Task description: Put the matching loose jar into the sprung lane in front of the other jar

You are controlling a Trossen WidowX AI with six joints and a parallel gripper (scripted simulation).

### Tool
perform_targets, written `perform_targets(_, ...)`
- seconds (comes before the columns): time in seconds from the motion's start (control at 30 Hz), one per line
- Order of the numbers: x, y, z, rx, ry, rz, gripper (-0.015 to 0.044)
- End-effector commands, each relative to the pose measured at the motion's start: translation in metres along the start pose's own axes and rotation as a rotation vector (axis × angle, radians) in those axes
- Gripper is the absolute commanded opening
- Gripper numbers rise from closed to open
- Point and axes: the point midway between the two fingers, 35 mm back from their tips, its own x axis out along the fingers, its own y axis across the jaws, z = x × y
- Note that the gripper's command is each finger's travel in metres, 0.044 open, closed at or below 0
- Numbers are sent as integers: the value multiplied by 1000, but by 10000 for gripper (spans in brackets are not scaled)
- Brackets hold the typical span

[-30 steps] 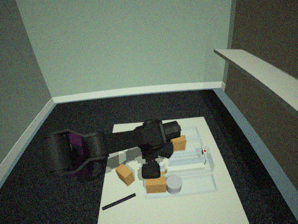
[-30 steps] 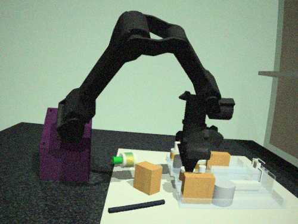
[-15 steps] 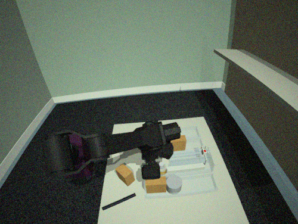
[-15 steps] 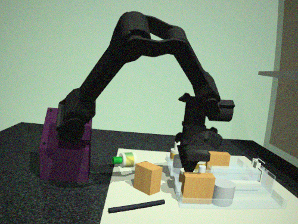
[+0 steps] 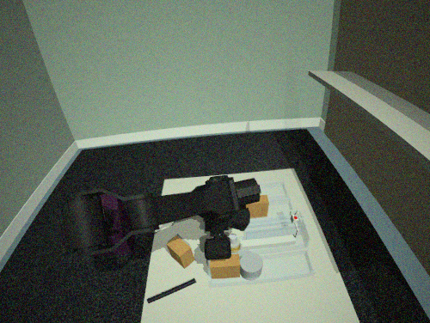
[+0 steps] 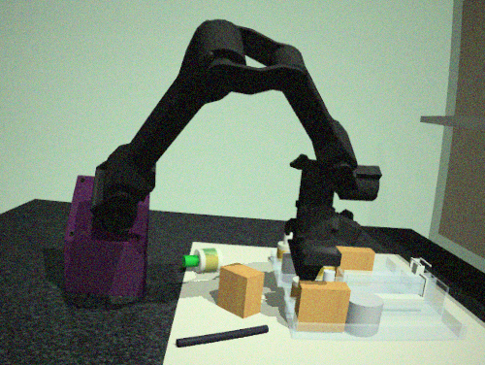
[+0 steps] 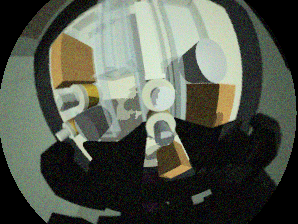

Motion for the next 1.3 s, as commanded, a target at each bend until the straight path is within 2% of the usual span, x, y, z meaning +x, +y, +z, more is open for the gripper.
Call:
perform_targets(0.0, 1, -1, 3, 5, -10, -6, 0)
perform_targets(1.27, 5, -1, -3, 5, -10, -6, 0)
